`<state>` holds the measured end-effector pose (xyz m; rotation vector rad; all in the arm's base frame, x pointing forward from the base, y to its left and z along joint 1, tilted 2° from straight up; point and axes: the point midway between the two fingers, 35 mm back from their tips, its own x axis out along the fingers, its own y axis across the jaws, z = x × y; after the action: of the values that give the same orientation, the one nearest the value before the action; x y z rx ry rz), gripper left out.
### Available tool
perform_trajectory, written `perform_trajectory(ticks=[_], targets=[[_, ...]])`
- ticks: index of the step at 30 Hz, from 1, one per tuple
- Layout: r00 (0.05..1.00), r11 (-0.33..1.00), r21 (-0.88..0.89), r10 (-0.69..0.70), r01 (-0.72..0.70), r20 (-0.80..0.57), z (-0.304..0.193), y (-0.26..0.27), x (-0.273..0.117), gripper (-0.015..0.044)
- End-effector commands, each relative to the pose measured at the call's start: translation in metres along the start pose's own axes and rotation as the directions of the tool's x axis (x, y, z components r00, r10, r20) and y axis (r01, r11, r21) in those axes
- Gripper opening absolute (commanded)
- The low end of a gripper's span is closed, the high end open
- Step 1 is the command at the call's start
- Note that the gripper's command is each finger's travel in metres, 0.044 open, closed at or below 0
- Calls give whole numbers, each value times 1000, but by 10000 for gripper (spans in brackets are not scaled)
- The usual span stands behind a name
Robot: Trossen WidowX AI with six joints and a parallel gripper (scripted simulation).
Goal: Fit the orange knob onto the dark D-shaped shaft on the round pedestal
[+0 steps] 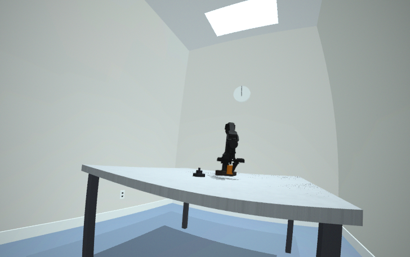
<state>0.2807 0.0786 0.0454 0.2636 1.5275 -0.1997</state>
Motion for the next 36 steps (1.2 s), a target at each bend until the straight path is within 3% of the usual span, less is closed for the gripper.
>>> perform_trajectory(ticks=[1,15,36], targets=[[1000,1000,-5,3,-3,4,3,1,-27,0],[1000,1000,-31,2,-3,-26,-9,-4,-107,0],[1000,1000,-17,5,-6,-22,17,-26,-99,0]])
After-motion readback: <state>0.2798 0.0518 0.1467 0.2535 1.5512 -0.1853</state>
